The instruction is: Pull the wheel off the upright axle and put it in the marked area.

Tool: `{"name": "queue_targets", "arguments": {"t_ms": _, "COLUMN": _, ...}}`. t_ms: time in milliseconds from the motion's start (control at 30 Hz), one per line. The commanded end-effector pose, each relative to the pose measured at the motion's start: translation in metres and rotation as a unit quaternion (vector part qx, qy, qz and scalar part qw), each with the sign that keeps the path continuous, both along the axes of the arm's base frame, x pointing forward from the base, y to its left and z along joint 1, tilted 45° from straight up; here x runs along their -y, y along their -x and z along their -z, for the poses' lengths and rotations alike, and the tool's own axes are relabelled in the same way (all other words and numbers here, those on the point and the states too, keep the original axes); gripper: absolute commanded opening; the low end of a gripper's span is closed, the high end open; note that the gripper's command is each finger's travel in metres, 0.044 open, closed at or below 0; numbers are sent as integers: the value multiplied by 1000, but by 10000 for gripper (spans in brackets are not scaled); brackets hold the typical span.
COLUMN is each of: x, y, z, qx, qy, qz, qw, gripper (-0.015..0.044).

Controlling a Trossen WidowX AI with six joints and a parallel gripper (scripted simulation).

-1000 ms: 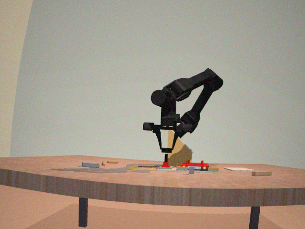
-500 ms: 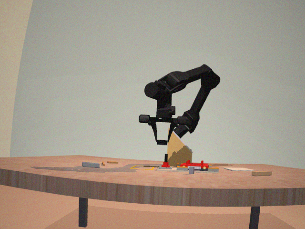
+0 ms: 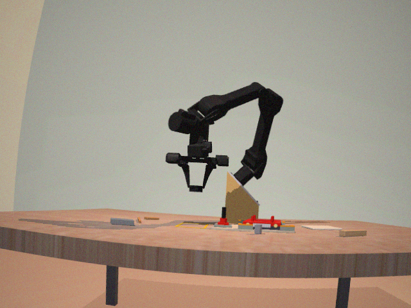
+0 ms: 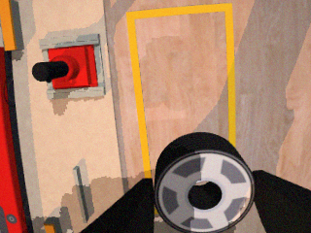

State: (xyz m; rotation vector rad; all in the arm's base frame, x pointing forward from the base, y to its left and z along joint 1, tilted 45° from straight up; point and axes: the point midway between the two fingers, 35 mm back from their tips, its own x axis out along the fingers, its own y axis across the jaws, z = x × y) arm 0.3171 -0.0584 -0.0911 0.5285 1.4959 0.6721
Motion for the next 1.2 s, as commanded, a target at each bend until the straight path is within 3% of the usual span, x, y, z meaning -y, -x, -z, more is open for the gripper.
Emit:
{"name": "queue_targets", "arguments": {"t_ms": 0, "x": 0, "y": 5, "z": 5, "qx": -1, "qy": -1, "qz": -6, "qw": 1000, "gripper": 0}}
{"name": "queue_targets", "arguments": {"t_ms": 900, "x": -73, "y": 11, "z": 79, "qx": -1, "qy": -3, "qz": -6, "qw": 1000, "gripper": 0}}
{"name": "queue_targets", "arguments": {"t_ms": 1167, "x": -69, "y": 10, "z": 76, "qx": 0, "qy": 0, "qz": -9, "qw": 1000, "gripper": 210}}
